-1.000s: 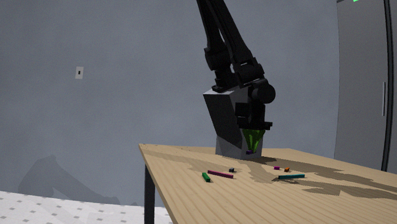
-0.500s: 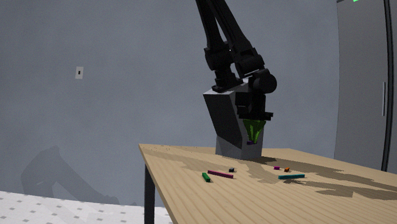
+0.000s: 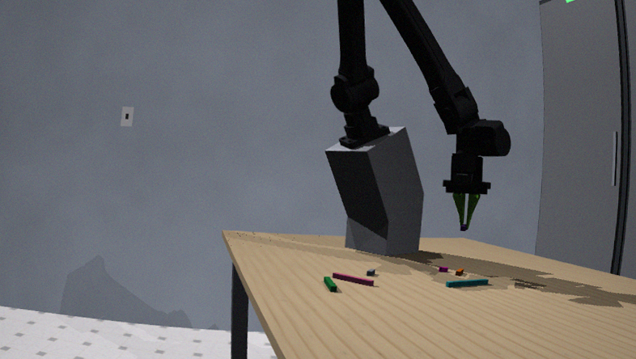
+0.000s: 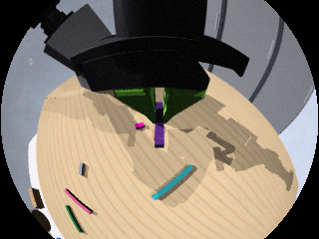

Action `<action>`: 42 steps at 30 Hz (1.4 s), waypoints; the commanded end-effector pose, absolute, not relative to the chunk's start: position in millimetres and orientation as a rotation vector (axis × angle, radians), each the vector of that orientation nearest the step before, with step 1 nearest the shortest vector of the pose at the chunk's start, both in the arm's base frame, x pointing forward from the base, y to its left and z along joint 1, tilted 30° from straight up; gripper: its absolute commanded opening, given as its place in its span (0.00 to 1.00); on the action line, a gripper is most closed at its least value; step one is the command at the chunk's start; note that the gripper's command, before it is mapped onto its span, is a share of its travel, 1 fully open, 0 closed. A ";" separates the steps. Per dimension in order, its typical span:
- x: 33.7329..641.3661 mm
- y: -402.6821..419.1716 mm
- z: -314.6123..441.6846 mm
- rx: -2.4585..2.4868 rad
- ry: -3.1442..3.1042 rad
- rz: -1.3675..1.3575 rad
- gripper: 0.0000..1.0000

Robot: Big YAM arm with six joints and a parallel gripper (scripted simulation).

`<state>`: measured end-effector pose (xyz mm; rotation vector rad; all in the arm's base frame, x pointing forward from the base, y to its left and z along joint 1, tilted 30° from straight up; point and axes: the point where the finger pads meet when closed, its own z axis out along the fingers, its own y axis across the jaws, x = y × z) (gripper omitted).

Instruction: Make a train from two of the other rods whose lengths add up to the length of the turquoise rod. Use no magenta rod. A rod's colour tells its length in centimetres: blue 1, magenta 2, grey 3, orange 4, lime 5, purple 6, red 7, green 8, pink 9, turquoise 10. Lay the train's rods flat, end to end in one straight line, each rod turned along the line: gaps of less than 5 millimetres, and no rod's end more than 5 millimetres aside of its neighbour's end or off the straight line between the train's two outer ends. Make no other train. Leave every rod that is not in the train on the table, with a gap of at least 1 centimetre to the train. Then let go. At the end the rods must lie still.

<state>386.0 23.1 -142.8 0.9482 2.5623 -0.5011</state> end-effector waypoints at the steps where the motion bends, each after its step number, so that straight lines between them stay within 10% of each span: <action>1: 398.4 9.3 -134.9 1.094 2.481 -0.493 0.03; 42: 407.5 -30.1 -215.8 1.068 2.503 -0.500 0.03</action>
